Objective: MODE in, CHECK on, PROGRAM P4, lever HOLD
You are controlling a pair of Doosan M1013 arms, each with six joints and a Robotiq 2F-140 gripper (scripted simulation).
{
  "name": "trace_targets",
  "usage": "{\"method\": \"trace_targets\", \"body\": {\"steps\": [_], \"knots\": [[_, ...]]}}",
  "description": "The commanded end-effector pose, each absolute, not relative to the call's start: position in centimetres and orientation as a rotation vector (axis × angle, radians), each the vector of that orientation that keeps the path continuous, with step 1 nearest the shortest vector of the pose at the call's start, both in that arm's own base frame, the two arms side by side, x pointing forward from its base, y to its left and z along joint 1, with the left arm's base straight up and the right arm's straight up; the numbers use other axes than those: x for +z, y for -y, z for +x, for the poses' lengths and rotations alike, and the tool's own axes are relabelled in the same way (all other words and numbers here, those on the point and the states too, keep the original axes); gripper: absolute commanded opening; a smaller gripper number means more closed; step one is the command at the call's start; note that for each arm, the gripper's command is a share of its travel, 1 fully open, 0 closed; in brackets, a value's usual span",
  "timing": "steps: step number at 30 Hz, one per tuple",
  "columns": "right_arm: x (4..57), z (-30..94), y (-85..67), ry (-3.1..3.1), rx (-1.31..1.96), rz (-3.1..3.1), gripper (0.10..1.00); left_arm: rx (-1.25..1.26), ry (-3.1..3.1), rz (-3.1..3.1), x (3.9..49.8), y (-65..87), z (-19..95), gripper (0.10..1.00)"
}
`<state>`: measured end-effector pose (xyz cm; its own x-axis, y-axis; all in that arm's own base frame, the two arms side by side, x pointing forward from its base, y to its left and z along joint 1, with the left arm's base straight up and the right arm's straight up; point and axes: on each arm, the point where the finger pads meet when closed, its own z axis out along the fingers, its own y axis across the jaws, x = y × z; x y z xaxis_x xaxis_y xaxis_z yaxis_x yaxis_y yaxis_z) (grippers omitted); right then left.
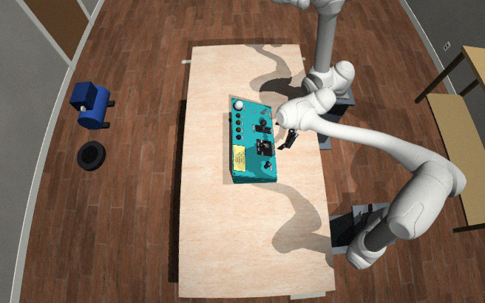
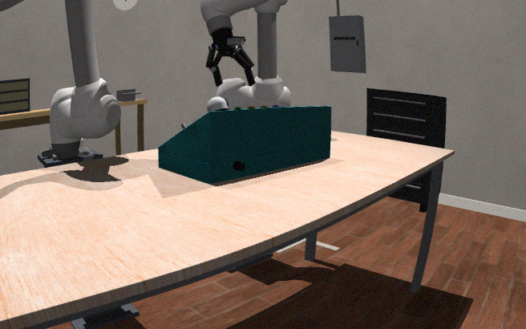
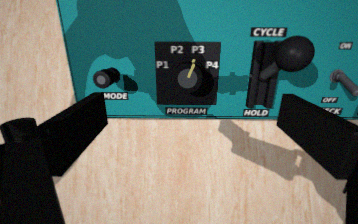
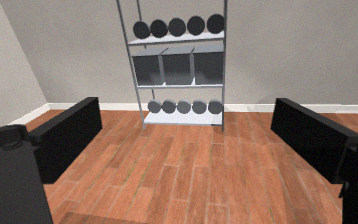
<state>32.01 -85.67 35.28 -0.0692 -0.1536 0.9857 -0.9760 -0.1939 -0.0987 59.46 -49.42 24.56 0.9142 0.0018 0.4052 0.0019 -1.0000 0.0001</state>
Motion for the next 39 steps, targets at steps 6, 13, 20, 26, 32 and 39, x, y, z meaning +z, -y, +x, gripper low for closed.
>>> {"method": "trace_targets", "body": {"steps": [6, 13, 20, 26, 32, 39], "knots": [[35.4, 19.0, 89.7, 1.357, 1.253, 1.305, 1.0, -0.653, 0.003, -3.074, 24.7, 49.4, 59.5, 1.0], [35.4, 9.9, 91.3, 1.395, 1.2, 1.241, 1.0, -0.653, 0.003, -3.074, 24.7, 49.4, 59.5, 1.0], [35.4, 1.3, 92.0, 1.431, 1.145, 1.174, 1.0, -0.653, 0.003, -3.074, 24.7, 49.4, 59.5, 1.0], [35.4, -0.6, 92.1, 1.436, 1.138, 1.164, 1.0, -0.653, 0.003, -3.074, 24.7, 49.4, 59.5, 1.0], [35.4, -0.6, 92.1, 1.437, 1.137, 1.165, 1.0, -0.653, 0.003, -3.074, 24.7, 49.4, 59.5, 1.0], [34.3, -0.4, 92.0, 1.458, 1.123, 1.193, 1.0, -0.653, 0.003, -3.074, 24.7, 49.4, 59.5, 1.0]]}}
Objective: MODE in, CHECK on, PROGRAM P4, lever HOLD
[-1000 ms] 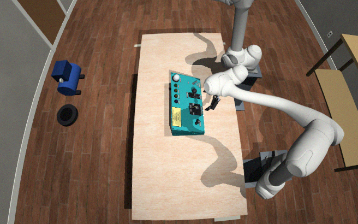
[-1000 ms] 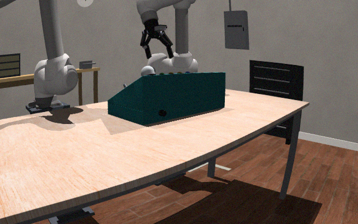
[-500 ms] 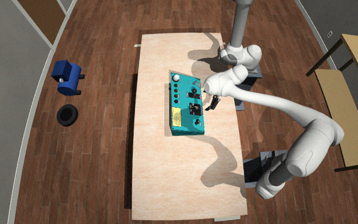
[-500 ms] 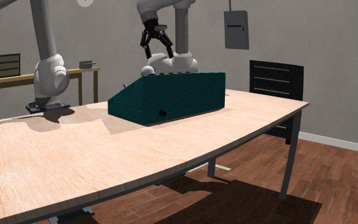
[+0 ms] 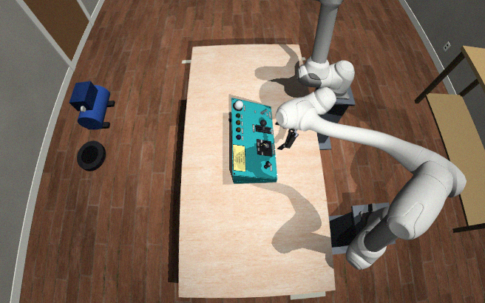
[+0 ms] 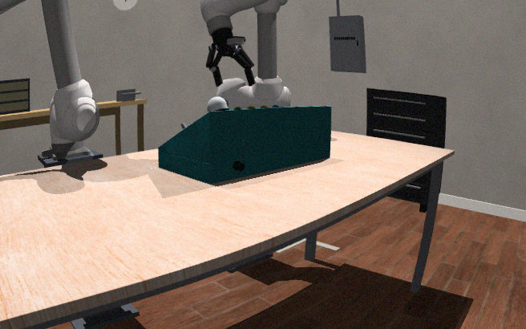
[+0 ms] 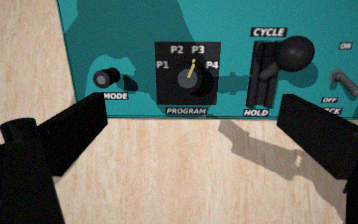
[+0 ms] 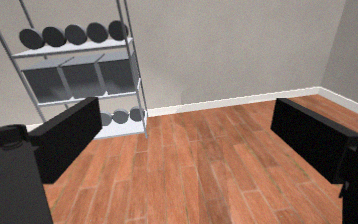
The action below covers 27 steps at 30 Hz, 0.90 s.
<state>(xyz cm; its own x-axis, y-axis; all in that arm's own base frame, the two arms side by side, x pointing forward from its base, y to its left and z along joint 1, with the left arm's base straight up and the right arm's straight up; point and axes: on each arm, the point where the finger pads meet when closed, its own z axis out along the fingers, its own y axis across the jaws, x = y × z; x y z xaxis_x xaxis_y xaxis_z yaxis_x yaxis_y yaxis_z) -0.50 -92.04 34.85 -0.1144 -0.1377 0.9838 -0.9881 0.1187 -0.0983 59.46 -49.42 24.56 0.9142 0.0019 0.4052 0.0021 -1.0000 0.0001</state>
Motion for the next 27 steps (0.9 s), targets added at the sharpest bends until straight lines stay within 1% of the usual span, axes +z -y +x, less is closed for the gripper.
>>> {"method": "trace_targets", "body": {"steps": [1, 8, 16, 22, 24, 27], "knots": [[34.0, -0.3, 91.9, 1.465, 1.119, 1.201, 1.0, -0.653, 0.003, -3.074, 24.7, 49.4, 59.5, 1.0], [31.5, 0.2, 91.4, 1.517, 1.084, 1.266, 1.0, -0.653, 0.003, -3.074, 24.7, 49.4, 59.5, 1.0], [24.6, 1.6, 88.9, 1.659, 0.969, 1.449, 1.0, -0.653, 0.003, -3.074, 24.7, 49.4, 59.5, 1.0], [20.2, 2.4, 86.1, 1.756, 0.874, 1.576, 1.0, -0.653, 0.003, -3.074, 24.7, 49.4, 59.5, 1.0], [20.2, 2.4, 86.1, 1.756, 0.874, 1.576, 1.0, -0.653, 0.003, -3.074, 24.7, 49.4, 59.5, 1.0], [17.2, 3.0, 83.6, 1.827, 0.794, 1.672, 1.0, -0.653, 0.003, -3.074, 24.7, 49.4, 59.5, 1.0]]}}
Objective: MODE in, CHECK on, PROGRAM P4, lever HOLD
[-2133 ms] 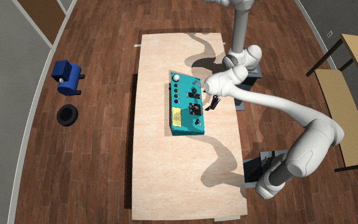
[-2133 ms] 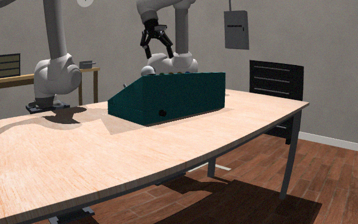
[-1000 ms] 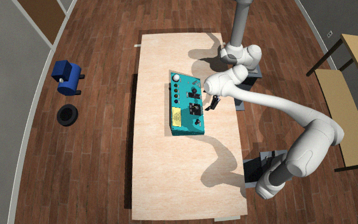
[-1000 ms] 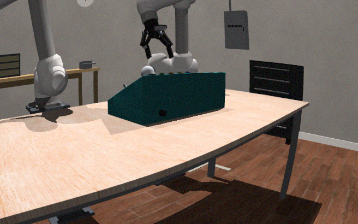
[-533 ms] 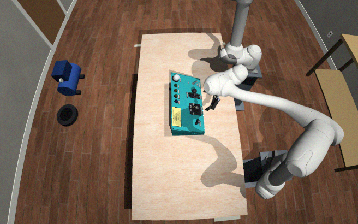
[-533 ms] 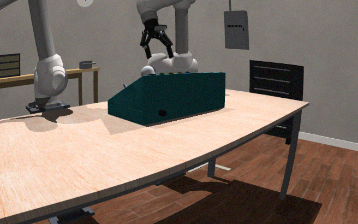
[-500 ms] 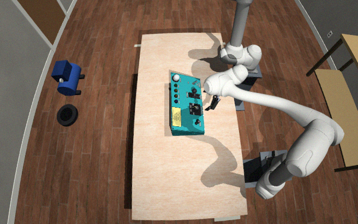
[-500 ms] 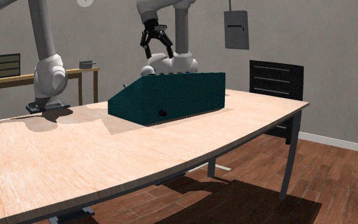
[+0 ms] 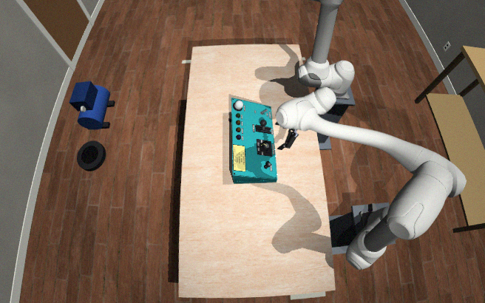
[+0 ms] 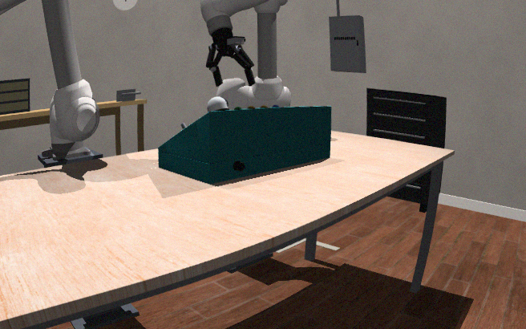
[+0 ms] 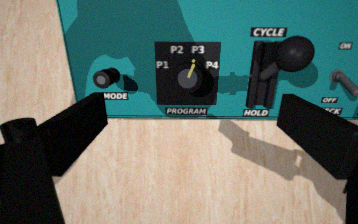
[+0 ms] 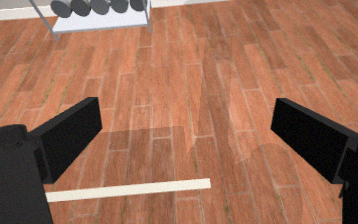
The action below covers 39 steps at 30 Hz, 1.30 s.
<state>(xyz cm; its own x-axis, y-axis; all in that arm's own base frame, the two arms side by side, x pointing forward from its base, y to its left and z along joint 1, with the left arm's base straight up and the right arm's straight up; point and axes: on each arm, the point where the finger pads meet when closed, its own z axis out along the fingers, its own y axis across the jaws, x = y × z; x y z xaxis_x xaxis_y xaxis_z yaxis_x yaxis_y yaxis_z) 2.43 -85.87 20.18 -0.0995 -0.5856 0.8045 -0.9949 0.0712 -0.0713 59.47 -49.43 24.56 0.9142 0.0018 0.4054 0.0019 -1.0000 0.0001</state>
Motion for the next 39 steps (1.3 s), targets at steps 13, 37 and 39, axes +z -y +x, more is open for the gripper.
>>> {"method": "trace_targets", "body": {"steps": [13, 37, 39], "knots": [[10.7, 4.1, 75.2, 2.006, 0.545, 1.916, 1.0, -0.653, 0.003, -3.074, 24.7, 49.4, 59.5, 1.0], [7.1, 4.3, 54.1, 2.302, -0.136, 2.339, 1.0, -0.653, 0.003, -3.074, 24.7, 49.4, 59.5, 1.0], [7.5, 4.2, 52.2, 2.322, -0.207, 2.369, 1.0, -0.653, 0.003, -3.074, 24.7, 49.4, 59.5, 1.0]]}}
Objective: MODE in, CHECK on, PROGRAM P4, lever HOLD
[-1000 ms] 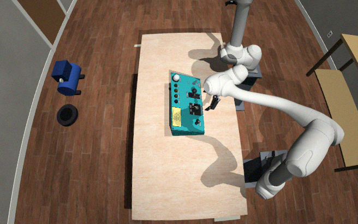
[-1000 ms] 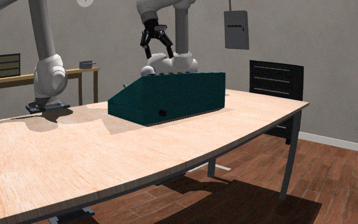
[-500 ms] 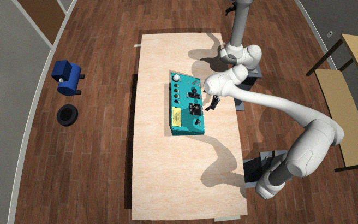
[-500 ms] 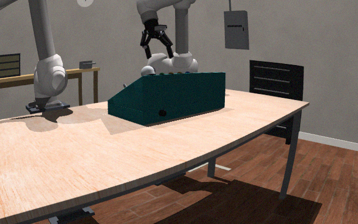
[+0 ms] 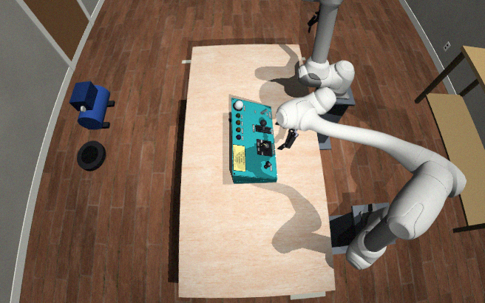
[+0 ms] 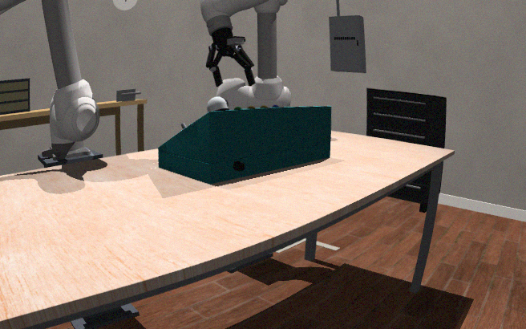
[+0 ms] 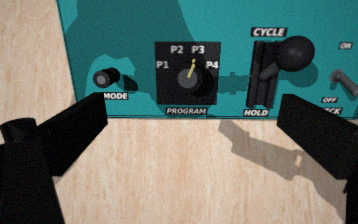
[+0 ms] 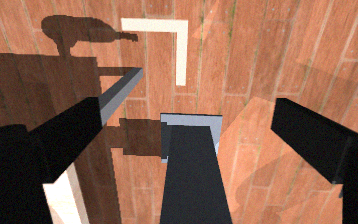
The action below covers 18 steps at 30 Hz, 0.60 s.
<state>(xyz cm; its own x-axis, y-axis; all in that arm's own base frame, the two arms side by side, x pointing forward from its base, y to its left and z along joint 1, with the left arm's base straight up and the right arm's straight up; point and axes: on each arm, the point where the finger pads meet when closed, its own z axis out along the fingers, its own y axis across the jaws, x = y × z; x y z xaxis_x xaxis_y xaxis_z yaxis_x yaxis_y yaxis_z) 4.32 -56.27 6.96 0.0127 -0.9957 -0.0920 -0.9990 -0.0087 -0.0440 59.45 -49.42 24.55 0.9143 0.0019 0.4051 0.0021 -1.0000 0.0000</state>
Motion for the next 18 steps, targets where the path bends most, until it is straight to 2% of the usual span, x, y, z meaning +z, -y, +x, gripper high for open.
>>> {"method": "trace_targets", "body": {"steps": [1, 18], "knots": [[7.7, 4.1, 51.3, -2.051, 0.214, -2.096, 1.0, -0.653, 0.003, -3.074, 24.7, 49.4, 59.5, 1.0], [12.8, 3.3, 40.1, -1.82, 0.57, -1.898, 1.0, -0.653, 0.003, -3.074, 24.7, 49.4, 59.5, 1.0]]}}
